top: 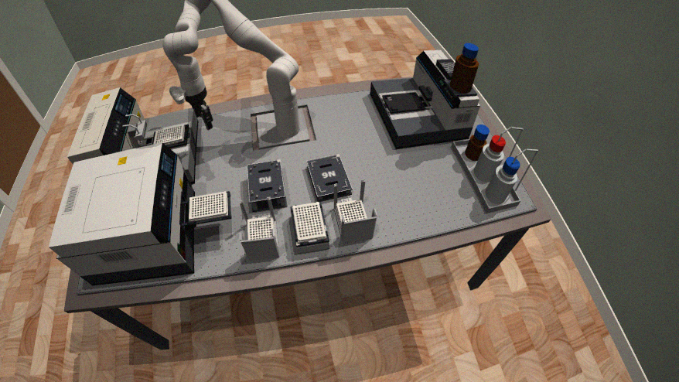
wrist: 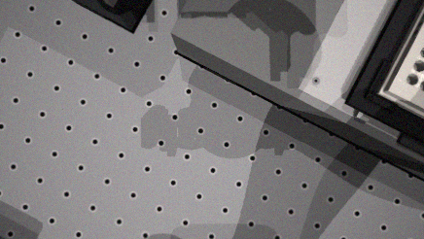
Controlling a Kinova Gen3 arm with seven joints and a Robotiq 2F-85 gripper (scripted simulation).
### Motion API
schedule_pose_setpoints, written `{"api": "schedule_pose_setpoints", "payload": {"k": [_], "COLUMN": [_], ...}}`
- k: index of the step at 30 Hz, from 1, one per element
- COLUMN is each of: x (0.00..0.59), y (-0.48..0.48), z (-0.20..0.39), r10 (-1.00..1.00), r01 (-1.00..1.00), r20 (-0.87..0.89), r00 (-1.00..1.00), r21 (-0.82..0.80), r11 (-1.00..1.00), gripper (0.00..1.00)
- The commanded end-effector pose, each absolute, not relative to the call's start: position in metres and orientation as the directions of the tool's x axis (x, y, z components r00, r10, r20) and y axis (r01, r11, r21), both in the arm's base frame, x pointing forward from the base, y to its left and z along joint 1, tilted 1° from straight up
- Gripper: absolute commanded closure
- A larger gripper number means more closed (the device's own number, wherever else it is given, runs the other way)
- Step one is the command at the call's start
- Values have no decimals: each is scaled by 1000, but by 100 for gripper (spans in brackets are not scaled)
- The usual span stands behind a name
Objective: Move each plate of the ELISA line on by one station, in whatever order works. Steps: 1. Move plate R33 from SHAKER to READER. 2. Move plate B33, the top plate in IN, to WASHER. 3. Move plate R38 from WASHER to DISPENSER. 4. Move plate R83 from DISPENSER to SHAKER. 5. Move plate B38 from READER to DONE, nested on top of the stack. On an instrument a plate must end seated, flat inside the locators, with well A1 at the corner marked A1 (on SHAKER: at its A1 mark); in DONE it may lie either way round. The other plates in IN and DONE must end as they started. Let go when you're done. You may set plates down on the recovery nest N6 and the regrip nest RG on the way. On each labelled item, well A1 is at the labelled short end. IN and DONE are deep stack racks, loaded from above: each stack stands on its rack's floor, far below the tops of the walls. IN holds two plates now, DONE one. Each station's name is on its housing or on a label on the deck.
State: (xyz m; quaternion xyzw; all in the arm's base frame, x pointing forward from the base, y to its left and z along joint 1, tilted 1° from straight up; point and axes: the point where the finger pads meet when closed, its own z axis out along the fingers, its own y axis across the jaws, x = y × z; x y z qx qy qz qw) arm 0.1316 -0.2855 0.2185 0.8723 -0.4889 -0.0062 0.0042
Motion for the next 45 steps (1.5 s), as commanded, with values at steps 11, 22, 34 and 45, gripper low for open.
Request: {"api": "schedule_pose_setpoints", "payload": {"k": [11, 22, 34, 45], "x": [91, 52, 45, 43], "y": [-295, -302, -331, -361], "z": [218, 219, 219, 219], "r10": [-920, -912, -955, -955], "r01": [-920, -911, -955, -955], "r20": [-8, -3, -3, -3], "r00": [392, 411, 297, 297], "r21": [10, 21, 20, 20], "r11": [-392, -411, -297, -297], "gripper": [0, 0, 0, 0]}}
